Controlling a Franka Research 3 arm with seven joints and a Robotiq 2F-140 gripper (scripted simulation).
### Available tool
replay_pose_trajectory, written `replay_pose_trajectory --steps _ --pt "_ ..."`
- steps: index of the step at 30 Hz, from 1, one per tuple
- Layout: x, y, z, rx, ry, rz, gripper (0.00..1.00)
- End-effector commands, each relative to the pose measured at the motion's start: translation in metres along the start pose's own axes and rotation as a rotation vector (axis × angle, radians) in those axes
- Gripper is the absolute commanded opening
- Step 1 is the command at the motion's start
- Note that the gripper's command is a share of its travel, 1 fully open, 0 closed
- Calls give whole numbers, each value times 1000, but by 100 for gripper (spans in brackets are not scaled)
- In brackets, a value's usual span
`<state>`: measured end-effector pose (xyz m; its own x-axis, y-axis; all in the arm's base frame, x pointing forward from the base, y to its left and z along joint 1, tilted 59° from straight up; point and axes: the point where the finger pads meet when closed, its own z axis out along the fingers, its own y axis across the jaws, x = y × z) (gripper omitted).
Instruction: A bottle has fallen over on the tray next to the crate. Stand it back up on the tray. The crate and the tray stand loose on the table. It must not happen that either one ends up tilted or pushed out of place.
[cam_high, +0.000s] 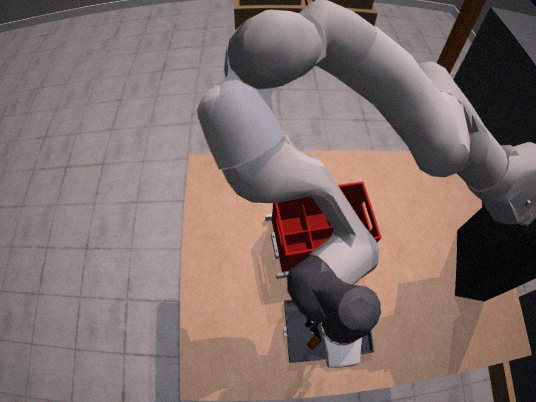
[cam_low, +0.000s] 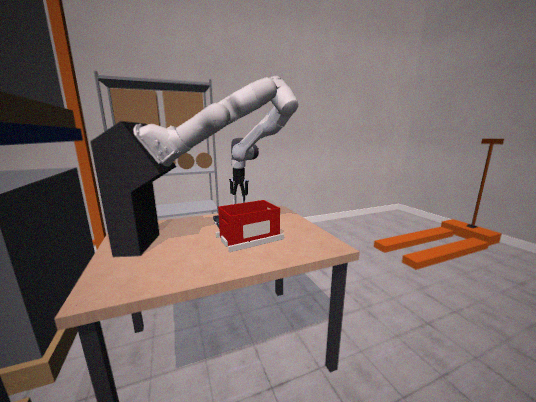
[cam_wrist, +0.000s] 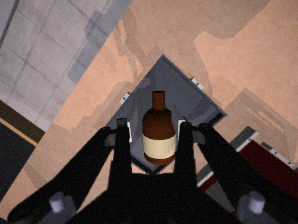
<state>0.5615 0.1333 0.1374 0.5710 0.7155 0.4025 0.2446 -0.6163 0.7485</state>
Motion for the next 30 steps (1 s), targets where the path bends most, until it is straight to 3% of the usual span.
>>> replay_pose_trajectory --steps 1,12,30 --pt "1 7 12 -22 7 16 38" --pt "1 7 23 -22 7 16 38" --pt "1 7 24 -22 7 16 38"
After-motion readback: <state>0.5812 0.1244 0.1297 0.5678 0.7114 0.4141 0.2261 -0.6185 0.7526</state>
